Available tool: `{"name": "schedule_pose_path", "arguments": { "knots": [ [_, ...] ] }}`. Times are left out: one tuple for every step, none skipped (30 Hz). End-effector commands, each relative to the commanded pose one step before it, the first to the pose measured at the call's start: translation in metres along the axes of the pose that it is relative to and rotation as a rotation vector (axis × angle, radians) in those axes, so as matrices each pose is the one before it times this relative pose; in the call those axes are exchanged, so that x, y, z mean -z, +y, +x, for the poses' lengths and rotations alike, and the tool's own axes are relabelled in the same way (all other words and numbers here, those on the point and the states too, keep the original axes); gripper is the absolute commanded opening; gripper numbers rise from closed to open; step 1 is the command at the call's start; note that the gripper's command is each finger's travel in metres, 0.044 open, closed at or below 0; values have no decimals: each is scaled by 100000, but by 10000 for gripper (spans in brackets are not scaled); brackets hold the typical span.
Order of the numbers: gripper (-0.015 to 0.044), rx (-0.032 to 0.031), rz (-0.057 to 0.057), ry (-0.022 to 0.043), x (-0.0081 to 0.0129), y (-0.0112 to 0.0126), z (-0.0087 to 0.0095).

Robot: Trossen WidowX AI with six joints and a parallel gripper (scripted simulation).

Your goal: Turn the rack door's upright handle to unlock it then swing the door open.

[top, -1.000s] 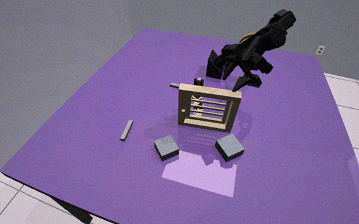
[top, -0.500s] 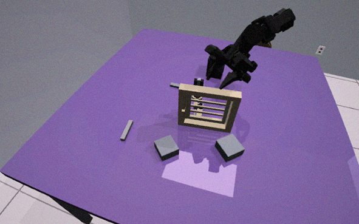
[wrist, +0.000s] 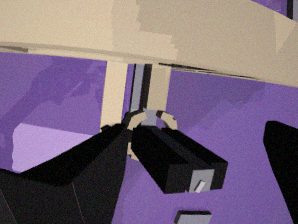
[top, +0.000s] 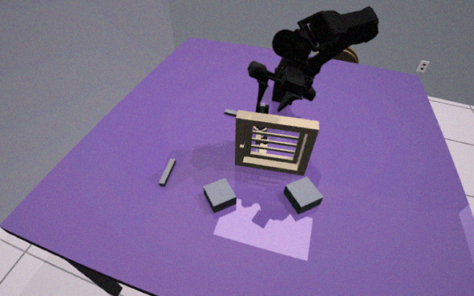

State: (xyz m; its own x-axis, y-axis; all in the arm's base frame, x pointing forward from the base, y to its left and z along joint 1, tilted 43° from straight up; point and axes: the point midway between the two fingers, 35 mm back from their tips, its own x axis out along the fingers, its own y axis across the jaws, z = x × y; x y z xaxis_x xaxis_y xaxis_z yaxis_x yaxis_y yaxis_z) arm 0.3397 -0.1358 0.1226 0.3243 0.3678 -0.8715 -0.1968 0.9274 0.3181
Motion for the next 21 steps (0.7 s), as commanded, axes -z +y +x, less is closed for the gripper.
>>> {"name": "schedule_pose_path", "arguments": {
  "knots": [
    [296,-7430,2772,2891,645,-628,65],
    [296,-1942,839,707,196,-144,-5],
    [296,-1956,854,650,191,-142,-12],
    [296,-1969,868,594,186,-140,-20],
    [296,-1980,882,537,181,-138,-28],
    [296,-1991,895,480,176,-137,-36],
    [296,-2000,907,423,170,-135,-44],
    [296,-2008,918,366,165,-133,-52],
    [296,-2016,930,310,160,-132,-61],
    [296,-2023,940,254,154,-130,-69],
    [296,-2028,950,197,149,-128,-77],
    [296,-2033,959,142,143,-126,-85],
    [296,-2036,967,86,138,-125,-93],
    [296,-2038,975,31,132,-123,-101],
    [296,-1672,805,-16,104,-100,-89],
    [296,-1004,485,-27,61,-59,-56],
    [296,-335,162,-12,20,-20,-19],
    [296,0,0,0,0,0,0],
    [296,0,0,0,0,0,0],
    [296,0,20,46,-1,-1,27],
    [296,-1,59,137,-3,-4,80]
  ]
}}
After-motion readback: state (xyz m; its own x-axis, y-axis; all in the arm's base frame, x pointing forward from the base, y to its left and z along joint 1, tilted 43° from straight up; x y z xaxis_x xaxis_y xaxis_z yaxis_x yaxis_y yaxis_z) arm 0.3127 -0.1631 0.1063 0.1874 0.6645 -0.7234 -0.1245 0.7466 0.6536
